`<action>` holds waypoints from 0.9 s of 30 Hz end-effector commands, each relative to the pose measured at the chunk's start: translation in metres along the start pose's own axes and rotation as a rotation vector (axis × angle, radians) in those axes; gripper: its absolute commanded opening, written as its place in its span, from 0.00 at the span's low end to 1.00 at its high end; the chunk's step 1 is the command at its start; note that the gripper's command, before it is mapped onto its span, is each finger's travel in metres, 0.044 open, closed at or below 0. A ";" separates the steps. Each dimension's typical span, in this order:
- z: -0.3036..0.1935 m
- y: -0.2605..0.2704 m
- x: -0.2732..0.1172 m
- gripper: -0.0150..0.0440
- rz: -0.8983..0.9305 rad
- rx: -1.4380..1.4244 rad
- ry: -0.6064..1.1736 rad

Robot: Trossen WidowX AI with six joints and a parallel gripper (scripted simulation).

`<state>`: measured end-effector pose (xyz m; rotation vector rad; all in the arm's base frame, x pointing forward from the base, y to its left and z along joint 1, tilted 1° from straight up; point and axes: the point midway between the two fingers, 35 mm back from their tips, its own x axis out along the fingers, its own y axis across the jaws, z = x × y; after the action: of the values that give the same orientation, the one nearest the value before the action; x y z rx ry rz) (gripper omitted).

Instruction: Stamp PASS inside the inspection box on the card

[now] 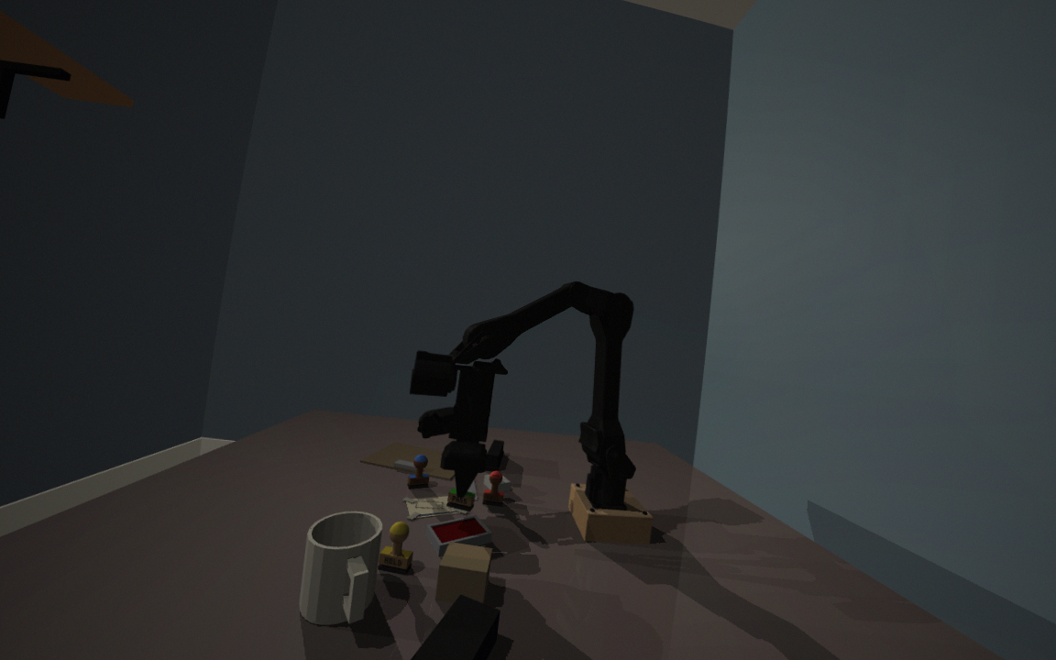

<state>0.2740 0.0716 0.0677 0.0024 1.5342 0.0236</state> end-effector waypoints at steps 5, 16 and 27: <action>-0.002 0.000 0.007 0.25 0.003 -0.003 0.006; -0.002 0.000 0.014 0.25 0.003 -0.002 0.006; -0.002 0.000 0.022 0.25 0.003 -0.001 0.006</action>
<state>0.2744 0.0720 0.0498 0.0018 1.5343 0.0243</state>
